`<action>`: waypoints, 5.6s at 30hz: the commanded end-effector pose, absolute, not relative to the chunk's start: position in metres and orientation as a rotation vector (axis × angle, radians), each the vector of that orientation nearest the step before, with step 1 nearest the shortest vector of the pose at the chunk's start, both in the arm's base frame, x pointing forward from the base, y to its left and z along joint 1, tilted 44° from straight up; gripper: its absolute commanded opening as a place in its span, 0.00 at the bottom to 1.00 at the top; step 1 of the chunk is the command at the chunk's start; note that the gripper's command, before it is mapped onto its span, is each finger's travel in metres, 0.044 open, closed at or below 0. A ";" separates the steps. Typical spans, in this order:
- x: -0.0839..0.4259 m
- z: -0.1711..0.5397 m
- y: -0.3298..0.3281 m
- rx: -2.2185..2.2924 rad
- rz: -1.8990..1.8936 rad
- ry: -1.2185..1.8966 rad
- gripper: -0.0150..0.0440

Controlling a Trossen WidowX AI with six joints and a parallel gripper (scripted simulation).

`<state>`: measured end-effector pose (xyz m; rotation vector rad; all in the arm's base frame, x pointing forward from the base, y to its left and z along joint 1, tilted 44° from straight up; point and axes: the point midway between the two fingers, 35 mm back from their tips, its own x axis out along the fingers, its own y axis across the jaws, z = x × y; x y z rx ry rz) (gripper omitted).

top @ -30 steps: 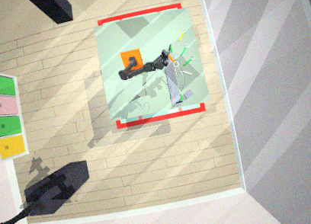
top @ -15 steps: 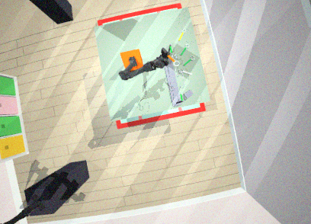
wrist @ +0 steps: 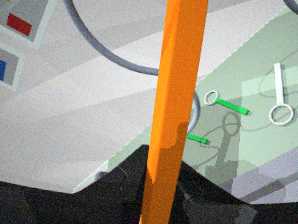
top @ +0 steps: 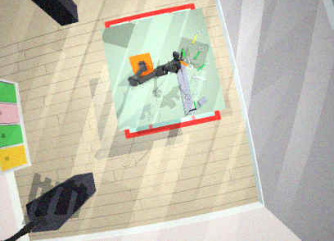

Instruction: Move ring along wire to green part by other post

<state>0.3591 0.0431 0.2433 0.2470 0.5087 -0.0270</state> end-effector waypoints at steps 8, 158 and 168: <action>0.359 0.240 0.029 0.019 -0.088 0.499 0.00; 0.359 0.338 -0.042 -2.431 -0.682 0.033 0.00; 0.360 0.314 -0.066 -2.224 -0.639 0.101 0.00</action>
